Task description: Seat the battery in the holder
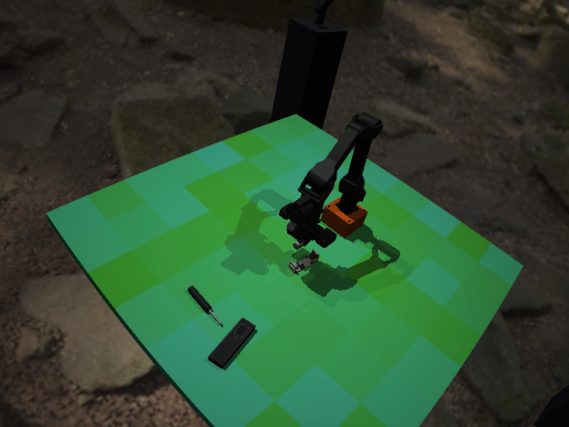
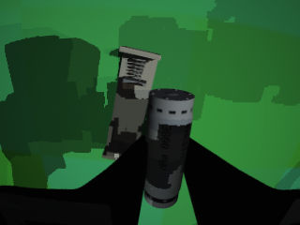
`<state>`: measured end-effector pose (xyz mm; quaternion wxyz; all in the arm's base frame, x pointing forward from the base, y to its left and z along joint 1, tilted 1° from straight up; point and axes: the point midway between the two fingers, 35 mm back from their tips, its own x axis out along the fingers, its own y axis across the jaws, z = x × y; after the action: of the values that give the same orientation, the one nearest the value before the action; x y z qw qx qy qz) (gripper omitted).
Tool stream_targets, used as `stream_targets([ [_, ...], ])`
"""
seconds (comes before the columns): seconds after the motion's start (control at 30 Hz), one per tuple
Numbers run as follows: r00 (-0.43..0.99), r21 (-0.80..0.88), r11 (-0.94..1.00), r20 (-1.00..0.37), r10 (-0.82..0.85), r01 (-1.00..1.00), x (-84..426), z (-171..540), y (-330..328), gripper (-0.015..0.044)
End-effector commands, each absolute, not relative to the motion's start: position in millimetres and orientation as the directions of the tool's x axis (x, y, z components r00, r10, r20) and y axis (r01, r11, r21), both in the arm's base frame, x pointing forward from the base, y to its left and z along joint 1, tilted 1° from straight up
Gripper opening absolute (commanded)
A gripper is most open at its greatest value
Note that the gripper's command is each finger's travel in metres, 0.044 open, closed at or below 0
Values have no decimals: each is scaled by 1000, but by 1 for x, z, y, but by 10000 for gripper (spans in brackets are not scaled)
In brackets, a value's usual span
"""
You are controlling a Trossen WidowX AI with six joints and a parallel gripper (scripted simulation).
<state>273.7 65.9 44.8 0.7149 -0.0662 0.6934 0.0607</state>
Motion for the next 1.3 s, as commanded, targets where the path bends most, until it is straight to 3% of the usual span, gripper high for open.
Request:
stream_targets([
  [0.0, 31, -8, 998, -999, -6, -68, 272, 47, 83, 76],
  [0.3, 20, -3, 1000, -1000, -3, 10, 269, 47, 94, 76],
  [0.83, -211, -13, 1000, -977, -14, -3, 264, 11, 93, 76],
  [1.27, -286, -17, 1000, -958, -19, -7, 266, 5, 93, 76],
])
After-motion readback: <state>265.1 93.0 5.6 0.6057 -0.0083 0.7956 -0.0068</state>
